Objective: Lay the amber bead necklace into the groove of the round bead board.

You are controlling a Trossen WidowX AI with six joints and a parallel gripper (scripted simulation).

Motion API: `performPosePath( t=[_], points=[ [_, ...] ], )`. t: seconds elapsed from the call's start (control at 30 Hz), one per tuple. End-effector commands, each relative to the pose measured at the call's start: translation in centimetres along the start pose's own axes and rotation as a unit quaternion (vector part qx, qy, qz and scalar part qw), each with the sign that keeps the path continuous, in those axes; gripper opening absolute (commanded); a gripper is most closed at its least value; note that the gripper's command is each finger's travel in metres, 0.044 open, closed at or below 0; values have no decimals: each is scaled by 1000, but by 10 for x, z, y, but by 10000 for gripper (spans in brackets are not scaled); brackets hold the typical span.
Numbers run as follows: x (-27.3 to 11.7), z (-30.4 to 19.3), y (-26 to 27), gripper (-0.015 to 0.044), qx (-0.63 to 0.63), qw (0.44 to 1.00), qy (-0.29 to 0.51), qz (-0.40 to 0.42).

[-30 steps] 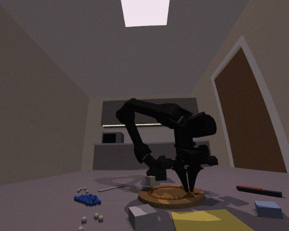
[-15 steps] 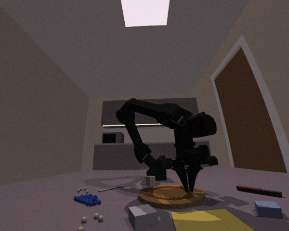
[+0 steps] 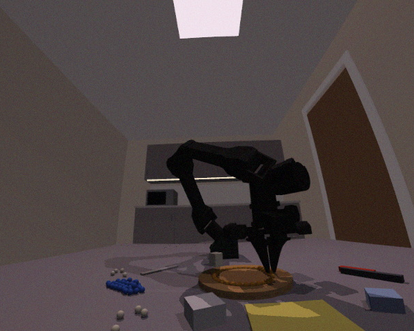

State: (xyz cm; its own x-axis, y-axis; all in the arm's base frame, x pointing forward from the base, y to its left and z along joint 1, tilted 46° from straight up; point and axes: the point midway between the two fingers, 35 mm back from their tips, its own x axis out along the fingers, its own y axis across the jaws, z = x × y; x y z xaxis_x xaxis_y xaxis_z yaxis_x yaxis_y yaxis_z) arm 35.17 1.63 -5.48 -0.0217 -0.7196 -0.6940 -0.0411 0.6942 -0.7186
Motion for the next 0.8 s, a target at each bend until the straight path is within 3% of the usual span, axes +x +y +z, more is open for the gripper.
performPosePath(
  t=[0.0, 0.47, 0.77],
  points=[
    [-1, 1, 6, 0, 3, 1000, 0, 1],
    [7, 1, 7, 0, 3, 1000, 0, 0],
    [4, 2, 7, 236, 6, 1000, -1, 1]
  ],
)
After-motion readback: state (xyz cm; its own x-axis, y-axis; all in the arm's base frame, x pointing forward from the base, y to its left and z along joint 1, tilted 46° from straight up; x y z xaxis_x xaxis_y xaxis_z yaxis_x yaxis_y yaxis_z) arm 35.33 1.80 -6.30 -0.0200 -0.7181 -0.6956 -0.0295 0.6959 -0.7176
